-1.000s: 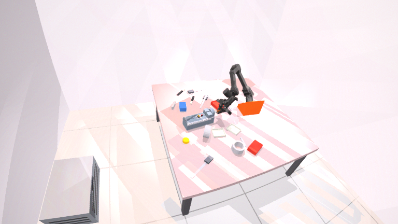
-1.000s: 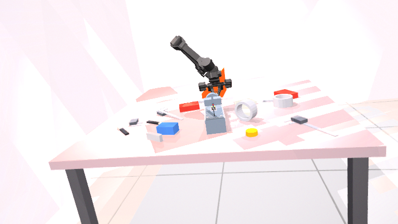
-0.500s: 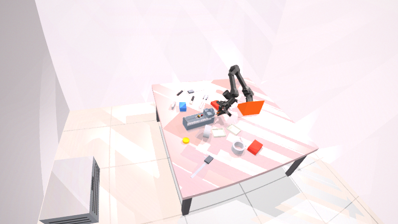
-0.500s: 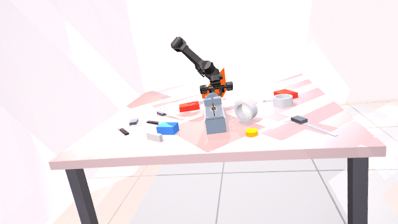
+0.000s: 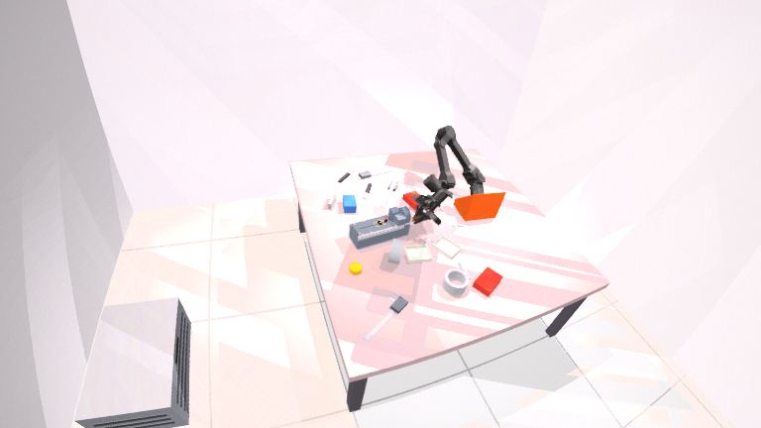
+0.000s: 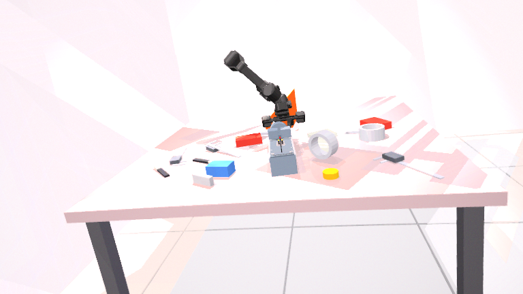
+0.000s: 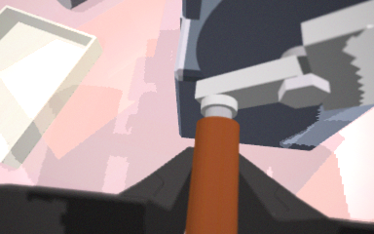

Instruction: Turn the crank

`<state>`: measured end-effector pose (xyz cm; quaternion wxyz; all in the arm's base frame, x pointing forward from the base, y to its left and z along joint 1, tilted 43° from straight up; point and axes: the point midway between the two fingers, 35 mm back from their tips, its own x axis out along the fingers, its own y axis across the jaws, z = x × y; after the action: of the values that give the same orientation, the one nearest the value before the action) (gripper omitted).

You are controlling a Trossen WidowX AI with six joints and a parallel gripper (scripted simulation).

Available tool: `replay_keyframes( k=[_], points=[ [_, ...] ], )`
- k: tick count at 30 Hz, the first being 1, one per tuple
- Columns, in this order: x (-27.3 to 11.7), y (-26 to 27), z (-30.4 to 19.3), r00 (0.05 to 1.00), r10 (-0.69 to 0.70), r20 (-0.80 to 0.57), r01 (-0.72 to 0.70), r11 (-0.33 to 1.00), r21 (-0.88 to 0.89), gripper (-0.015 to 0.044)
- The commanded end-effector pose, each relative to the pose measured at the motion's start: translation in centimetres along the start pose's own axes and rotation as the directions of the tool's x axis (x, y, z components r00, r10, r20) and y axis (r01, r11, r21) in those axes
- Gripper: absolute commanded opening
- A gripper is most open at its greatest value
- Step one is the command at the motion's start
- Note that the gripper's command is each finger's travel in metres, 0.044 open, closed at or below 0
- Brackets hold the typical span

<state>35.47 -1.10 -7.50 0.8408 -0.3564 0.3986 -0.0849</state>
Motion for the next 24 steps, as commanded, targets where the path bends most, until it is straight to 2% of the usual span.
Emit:
replay_keyframes(
  k=[1,24],
  points=[
    [0.6,-0.5,-0.6,1.0,-0.006,-0.011,0.006,1.0,0.005,0.0],
    [1.1,-2.4,-1.1,1.0,-0.007,-0.012,0.007,1.0,0.004,0.0]
  ],
)
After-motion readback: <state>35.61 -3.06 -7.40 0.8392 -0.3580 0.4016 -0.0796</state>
